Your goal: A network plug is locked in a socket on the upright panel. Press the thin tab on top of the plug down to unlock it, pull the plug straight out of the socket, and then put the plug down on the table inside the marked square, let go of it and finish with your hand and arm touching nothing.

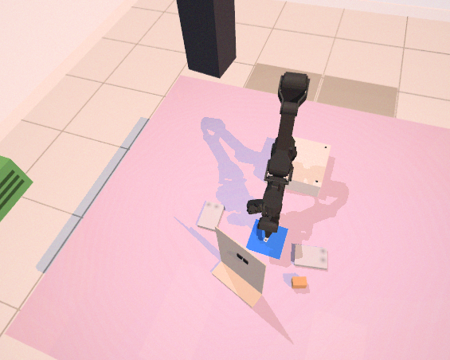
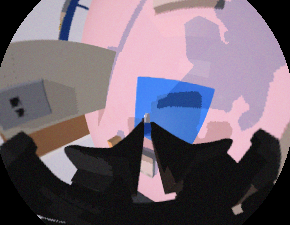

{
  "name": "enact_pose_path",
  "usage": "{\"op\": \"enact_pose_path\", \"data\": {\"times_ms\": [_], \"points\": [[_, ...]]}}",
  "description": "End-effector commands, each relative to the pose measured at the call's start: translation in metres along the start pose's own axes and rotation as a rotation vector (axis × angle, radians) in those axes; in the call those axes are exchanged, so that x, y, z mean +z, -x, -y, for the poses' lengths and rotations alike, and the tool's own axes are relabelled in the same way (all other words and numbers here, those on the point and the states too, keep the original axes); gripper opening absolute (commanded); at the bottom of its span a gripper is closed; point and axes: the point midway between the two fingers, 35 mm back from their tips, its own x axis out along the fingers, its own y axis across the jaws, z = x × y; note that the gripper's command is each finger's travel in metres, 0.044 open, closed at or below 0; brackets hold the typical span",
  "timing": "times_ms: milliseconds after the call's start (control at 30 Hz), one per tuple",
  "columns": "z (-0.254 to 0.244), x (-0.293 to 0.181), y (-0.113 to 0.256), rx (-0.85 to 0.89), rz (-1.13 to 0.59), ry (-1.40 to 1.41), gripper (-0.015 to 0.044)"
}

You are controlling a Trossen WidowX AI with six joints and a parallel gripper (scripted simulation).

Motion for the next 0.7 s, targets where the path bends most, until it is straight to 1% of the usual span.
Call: {"op": "enact_pose_path", "data": {"times_ms": [0, 667], "points": [[0.0067, -0.0006, -0.0046, -0.010, -0.004, 0.004, 0.0000], [0.0130, 0.0003, -0.0123, -0.010, -0.004, 0.004, 0.0000]]}}
